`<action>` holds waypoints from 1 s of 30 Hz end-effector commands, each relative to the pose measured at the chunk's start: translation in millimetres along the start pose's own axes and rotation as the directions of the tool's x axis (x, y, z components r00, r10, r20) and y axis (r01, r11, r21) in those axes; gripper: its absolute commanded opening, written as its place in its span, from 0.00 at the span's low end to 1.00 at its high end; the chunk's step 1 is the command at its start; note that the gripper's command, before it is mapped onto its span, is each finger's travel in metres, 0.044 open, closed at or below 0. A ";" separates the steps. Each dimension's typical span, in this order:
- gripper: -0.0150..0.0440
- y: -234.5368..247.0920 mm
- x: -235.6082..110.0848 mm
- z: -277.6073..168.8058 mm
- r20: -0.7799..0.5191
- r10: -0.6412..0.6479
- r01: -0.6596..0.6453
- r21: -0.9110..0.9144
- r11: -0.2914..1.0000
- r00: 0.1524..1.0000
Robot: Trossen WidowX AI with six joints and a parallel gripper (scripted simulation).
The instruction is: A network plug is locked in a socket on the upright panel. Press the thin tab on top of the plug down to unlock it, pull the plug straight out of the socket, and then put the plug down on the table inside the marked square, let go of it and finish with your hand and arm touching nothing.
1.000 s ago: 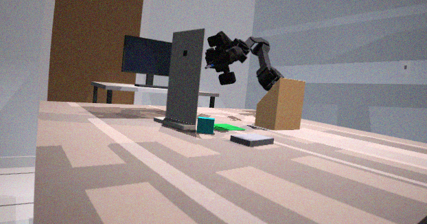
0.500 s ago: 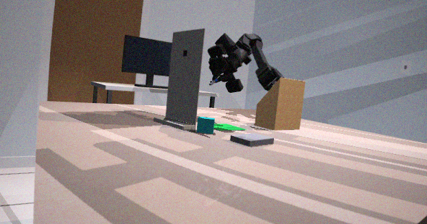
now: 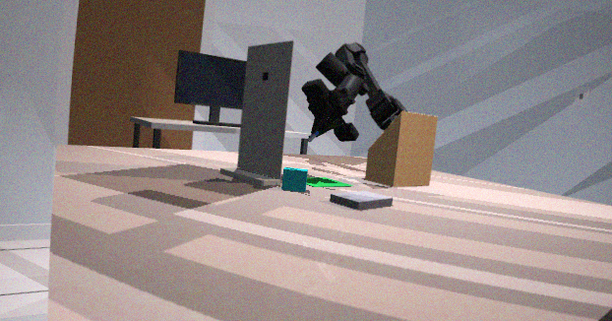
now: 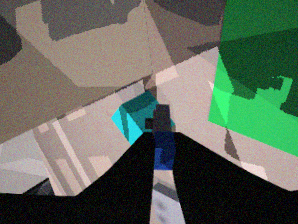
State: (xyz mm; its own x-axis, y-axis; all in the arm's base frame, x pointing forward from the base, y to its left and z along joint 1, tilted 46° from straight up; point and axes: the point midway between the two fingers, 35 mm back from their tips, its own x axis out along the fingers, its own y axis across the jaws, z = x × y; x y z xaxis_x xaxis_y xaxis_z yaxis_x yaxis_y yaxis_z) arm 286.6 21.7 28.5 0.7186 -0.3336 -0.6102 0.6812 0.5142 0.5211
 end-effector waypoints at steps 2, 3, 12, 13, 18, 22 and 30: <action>0.25 -13.0 3.2 -2.4 0.054 -0.044 0.043 0.009 0.999 0.998; 0.25 -15.5 3.8 -2.7 0.065 -0.052 0.052 0.010 0.999 0.996; 0.25 -36.9 6.6 -3.4 0.176 -0.113 0.111 0.021 0.994 0.978; 0.25 -39.2 6.7 -3.4 0.188 -0.118 0.116 0.022 0.993 0.975; 0.25 -42.7 7.3 -3.2 0.207 -0.126 0.124 0.023 0.992 0.970; 0.25 -44.6 10.3 -3.2 0.206 -0.127 0.125 0.024 0.992 0.970; 0.25 -48.7 16.4 -2.9 0.203 -0.130 0.127 0.025 0.992 0.970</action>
State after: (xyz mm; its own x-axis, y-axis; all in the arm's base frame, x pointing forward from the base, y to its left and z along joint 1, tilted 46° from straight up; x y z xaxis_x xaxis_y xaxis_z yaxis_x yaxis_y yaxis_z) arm 264.9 -5.1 -5.8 0.6387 -0.5532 -0.5348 0.7693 0.4444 0.4589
